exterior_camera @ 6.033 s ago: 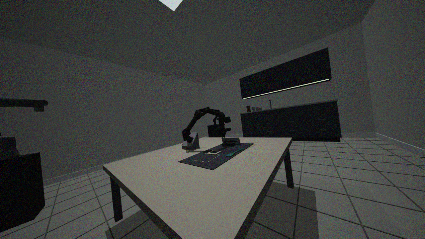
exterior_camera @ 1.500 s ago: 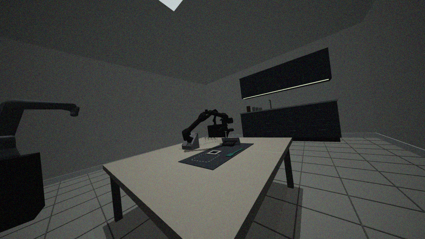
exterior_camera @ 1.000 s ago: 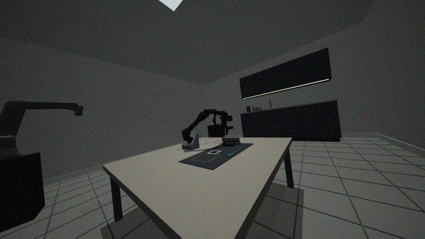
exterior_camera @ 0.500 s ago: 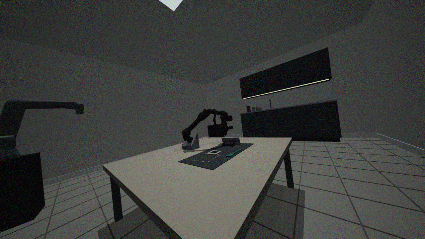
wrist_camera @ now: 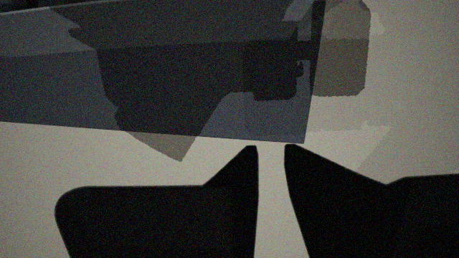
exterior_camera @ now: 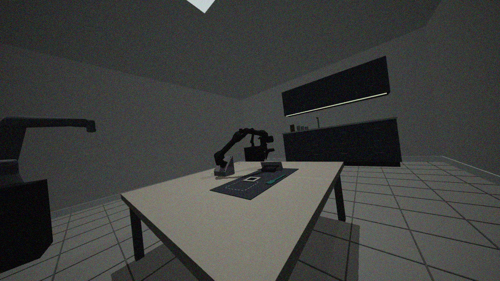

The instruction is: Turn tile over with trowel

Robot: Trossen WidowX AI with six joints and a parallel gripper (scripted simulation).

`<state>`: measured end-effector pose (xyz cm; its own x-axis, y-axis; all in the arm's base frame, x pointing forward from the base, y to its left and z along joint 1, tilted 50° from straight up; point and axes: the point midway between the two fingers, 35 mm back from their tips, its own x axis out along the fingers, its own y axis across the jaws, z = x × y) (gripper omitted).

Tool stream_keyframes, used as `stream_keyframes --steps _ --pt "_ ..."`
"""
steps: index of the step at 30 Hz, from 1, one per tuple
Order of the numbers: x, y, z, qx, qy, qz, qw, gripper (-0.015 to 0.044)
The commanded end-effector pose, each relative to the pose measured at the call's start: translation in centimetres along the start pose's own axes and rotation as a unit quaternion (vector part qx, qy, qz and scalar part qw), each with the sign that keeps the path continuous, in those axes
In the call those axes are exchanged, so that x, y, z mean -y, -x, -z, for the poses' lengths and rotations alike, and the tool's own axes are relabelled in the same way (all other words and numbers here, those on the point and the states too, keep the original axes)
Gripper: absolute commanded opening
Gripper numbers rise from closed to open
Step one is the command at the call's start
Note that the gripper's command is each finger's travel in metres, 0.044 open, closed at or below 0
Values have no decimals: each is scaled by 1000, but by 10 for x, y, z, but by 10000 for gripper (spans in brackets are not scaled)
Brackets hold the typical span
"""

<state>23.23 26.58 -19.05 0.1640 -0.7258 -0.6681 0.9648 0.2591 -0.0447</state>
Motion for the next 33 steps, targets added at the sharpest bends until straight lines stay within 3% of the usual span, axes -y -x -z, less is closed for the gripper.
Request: stream_keyframes --steps 1,17,33 --pt "0 1 -2 0 26 0 1000 100" --pt "0 12 -23 -1 299 1 954 100" --pt "1 21 -44 -1 549 1 836 100"
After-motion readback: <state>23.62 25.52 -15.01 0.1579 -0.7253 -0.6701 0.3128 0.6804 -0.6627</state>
